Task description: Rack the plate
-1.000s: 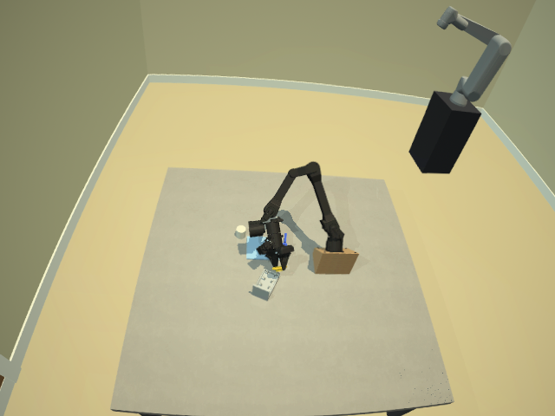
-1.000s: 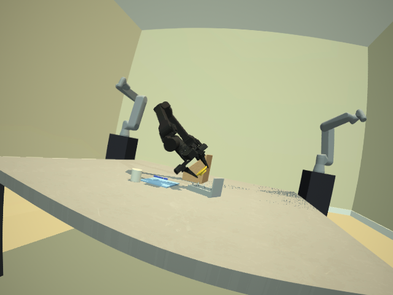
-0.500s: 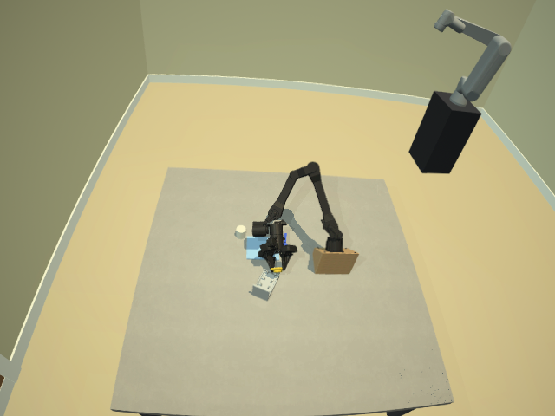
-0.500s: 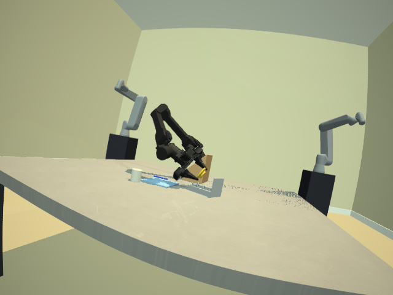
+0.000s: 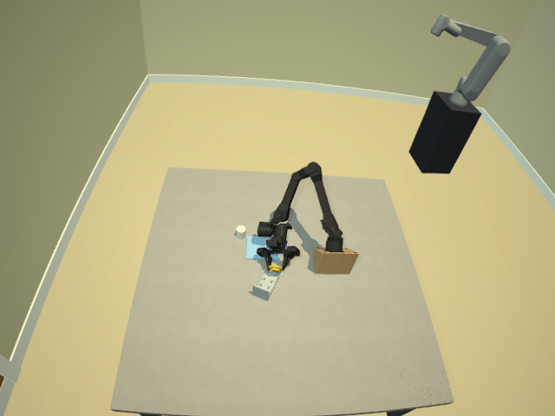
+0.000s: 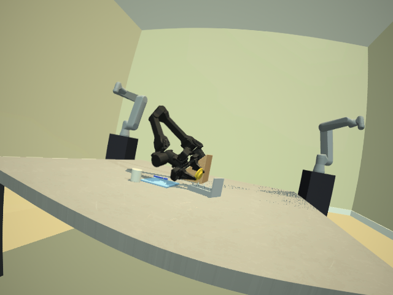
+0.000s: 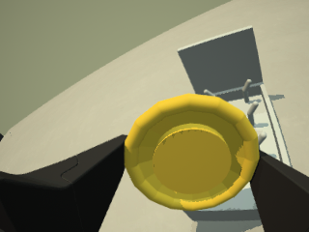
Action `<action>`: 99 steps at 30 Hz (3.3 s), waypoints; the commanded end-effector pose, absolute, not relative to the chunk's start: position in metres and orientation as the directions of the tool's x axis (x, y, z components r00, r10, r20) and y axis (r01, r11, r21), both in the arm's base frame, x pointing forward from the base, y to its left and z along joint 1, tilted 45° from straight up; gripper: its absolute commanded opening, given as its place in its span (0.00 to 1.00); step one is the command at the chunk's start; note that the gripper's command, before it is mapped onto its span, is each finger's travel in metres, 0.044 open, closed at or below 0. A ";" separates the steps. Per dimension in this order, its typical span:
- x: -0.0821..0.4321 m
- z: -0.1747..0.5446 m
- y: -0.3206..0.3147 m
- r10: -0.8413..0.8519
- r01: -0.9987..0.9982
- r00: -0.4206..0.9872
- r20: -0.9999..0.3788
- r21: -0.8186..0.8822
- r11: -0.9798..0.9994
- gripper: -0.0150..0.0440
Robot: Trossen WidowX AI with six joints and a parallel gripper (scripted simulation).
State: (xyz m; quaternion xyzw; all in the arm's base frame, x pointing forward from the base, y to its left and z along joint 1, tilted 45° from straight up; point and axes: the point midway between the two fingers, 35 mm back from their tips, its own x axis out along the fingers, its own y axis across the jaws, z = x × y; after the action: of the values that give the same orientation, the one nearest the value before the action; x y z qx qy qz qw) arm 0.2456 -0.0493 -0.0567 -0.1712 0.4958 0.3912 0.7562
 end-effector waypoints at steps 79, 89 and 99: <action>0.261 -0.085 -0.053 0.469 -0.860 0.489 -0.736 -0.316 0.401 0.30; 0.261 -0.085 -0.053 0.470 -0.860 0.489 -0.735 -0.316 0.400 0.74; 0.261 -0.085 -0.053 0.470 -0.860 0.489 -0.735 -0.316 0.400 0.93</action>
State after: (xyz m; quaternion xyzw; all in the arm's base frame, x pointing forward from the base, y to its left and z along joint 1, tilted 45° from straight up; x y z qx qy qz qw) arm 0.2615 -0.0532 -0.0853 -0.3500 0.2791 0.4214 0.7887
